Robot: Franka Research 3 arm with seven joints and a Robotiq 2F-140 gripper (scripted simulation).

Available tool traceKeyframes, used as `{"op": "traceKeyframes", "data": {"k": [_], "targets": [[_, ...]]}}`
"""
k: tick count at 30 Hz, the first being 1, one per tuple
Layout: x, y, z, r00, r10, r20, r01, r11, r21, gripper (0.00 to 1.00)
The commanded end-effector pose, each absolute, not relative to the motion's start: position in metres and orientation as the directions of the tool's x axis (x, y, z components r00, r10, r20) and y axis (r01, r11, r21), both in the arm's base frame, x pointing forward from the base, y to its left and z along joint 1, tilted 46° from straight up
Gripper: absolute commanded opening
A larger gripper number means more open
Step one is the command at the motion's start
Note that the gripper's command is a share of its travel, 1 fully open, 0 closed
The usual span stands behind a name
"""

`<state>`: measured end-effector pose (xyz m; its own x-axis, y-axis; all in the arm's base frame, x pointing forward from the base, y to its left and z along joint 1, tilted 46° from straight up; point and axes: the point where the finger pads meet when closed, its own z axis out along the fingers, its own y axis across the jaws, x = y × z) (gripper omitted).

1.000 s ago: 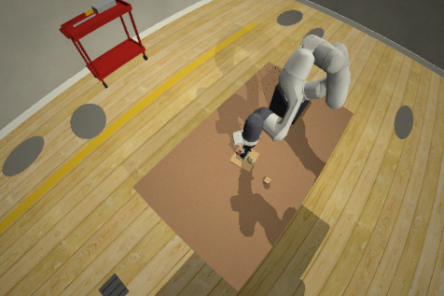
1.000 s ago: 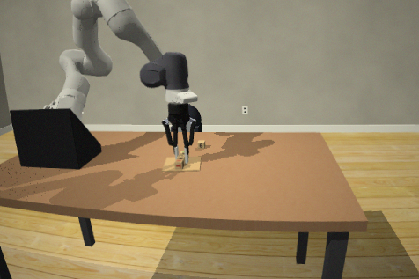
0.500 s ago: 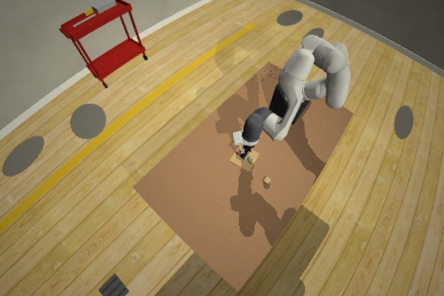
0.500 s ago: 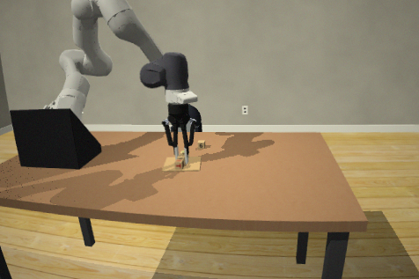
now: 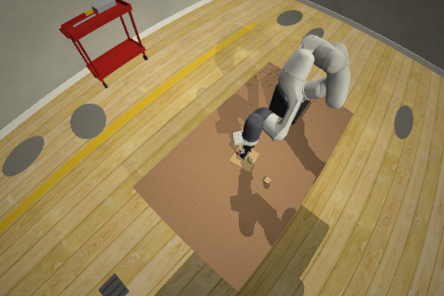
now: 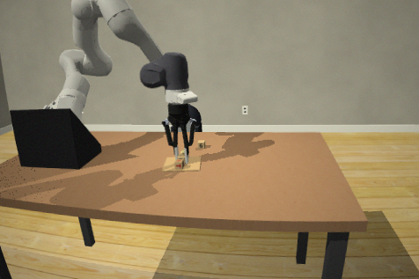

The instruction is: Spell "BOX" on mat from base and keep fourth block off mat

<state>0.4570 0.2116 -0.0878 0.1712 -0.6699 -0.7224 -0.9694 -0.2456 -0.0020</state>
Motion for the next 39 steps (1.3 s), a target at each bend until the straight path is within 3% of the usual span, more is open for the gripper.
{"op": "traceKeyframes", "data": {"k": [1,11,26,39], "targets": [[0.4569,0.2123,-0.0883,0.167,-0.670,-0.723,-0.970,-0.242,0.000,0.16],[0.4569,0.2123,-0.0883,0.167,-0.670,-0.723,-0.970,-0.242,0.000,0.16],[0.4569,0.2123,-0.0883,0.167,-0.670,-0.723,-0.970,-0.242,0.000,0.28],[0.4571,0.2118,-0.0878,0.167,-0.670,-0.723,-0.970,-0.242,0.000,0.28]]}}
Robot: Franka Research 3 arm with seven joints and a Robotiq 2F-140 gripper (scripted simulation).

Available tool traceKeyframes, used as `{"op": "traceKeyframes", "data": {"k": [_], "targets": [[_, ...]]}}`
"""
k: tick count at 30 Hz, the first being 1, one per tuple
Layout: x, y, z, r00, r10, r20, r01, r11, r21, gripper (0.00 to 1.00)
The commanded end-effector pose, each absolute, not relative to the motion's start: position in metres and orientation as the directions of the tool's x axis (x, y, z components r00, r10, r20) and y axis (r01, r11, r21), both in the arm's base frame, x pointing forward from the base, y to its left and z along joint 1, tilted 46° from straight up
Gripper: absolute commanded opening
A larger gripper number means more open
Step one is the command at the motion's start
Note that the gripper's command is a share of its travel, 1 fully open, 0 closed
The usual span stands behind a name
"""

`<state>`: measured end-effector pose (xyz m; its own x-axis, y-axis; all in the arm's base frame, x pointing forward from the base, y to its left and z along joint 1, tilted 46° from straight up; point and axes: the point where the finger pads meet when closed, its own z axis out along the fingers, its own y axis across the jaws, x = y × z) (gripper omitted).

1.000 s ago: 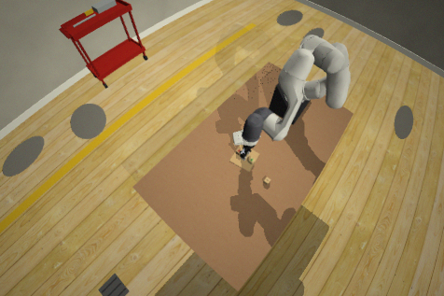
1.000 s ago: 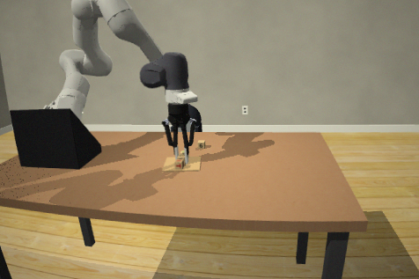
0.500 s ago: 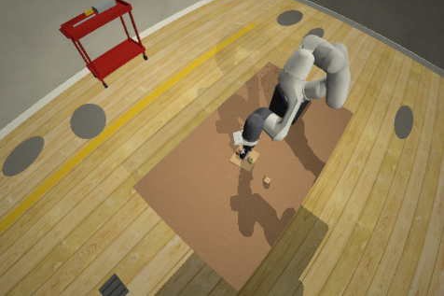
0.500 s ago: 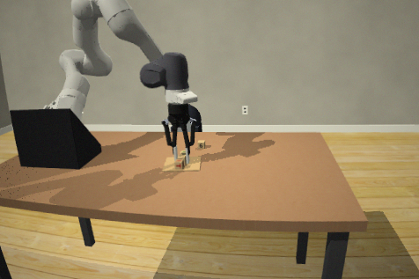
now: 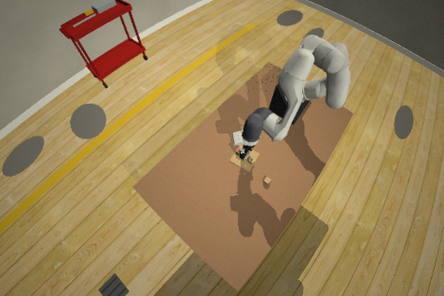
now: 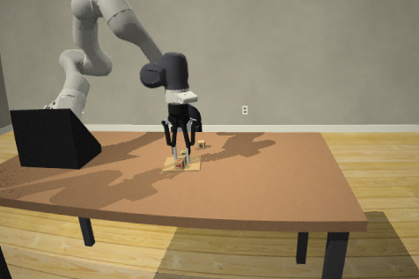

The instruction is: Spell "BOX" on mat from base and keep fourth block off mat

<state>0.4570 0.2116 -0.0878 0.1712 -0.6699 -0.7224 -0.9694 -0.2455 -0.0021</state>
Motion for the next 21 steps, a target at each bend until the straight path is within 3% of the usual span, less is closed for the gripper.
{"op": "traceKeyframes", "data": {"k": [1,21], "targets": [[0.457,0.211,-0.087,0.167,-0.670,-0.723,-0.970,-0.242,0.000,0.28],[0.471,0.158,-0.035,0.167,-0.670,-0.723,-0.970,-0.242,0.000,0.28]]}}
